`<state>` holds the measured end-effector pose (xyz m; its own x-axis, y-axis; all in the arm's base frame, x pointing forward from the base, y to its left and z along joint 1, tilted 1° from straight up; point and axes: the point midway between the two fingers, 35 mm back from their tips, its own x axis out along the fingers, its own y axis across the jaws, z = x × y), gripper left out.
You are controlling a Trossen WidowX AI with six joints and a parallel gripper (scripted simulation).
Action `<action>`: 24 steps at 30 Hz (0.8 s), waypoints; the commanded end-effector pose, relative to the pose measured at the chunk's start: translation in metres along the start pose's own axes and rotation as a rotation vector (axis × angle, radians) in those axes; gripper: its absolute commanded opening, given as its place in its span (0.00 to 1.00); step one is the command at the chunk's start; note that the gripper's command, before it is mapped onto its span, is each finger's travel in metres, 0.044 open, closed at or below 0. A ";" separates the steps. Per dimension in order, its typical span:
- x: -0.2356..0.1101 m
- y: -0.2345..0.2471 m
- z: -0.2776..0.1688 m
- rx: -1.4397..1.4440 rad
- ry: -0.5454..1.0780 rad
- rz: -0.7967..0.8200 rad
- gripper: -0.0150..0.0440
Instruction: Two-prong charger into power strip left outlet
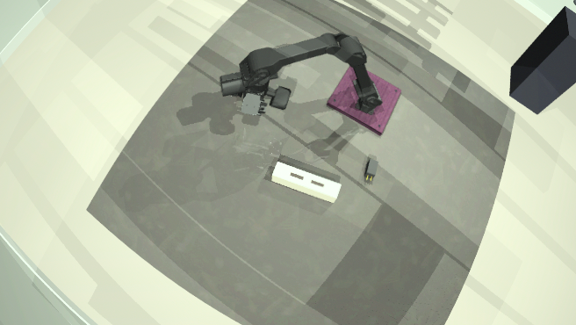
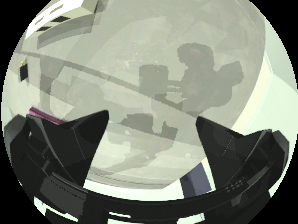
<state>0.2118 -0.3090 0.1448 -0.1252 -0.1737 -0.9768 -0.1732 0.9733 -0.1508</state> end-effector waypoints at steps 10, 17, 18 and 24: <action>-0.009 0.038 0.040 0.024 -0.041 -0.005 1.00; -0.014 0.062 0.060 0.034 -0.057 -0.003 1.00; -0.014 0.066 0.062 0.035 -0.059 -0.003 1.00; -0.018 0.089 0.077 0.040 -0.073 0.002 1.00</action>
<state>0.2686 -0.2203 0.1373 -0.0658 -0.1646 -0.9842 -0.1391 0.9782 -0.1544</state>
